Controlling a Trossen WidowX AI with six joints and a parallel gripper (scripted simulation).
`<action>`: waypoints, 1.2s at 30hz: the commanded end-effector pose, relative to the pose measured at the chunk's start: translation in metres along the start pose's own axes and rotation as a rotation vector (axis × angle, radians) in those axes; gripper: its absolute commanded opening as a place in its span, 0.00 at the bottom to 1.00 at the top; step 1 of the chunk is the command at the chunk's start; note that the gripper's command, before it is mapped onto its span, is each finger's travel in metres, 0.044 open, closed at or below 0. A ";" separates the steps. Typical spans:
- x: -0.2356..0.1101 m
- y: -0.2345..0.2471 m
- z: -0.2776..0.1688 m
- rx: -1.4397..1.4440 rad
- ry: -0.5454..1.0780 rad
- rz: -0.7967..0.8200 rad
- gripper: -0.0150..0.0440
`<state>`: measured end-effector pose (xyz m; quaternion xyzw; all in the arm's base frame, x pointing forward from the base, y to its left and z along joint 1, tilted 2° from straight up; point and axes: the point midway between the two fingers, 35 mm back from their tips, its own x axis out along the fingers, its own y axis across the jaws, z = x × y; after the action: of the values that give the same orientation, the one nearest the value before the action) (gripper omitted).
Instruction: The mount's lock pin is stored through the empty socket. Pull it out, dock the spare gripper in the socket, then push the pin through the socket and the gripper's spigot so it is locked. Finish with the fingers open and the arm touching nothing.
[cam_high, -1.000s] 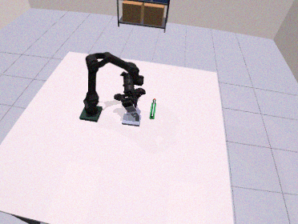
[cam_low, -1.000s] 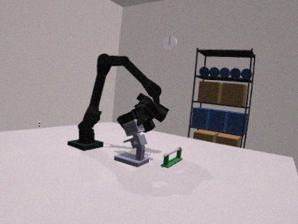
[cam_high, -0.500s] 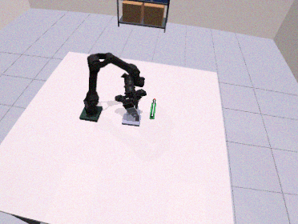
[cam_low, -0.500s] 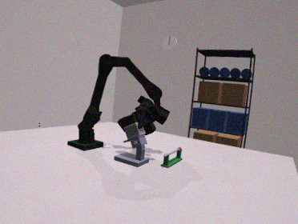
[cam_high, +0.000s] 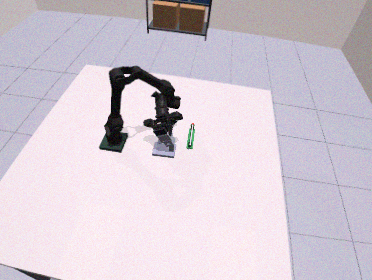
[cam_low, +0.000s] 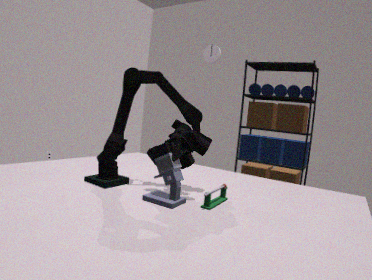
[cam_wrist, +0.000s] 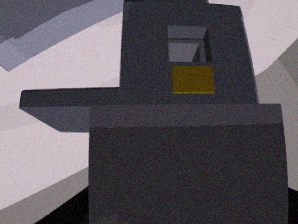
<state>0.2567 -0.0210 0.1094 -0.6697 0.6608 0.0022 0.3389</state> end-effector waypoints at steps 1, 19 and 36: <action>0.000 0.000 0.000 0.002 -0.001 0.000 0.70; -0.009 0.001 -0.018 -0.010 0.007 0.000 1.00; -0.022 0.003 -0.050 -0.034 0.013 -0.007 1.00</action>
<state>0.2322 -0.0242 0.1510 -0.6770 0.6629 0.0045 0.3197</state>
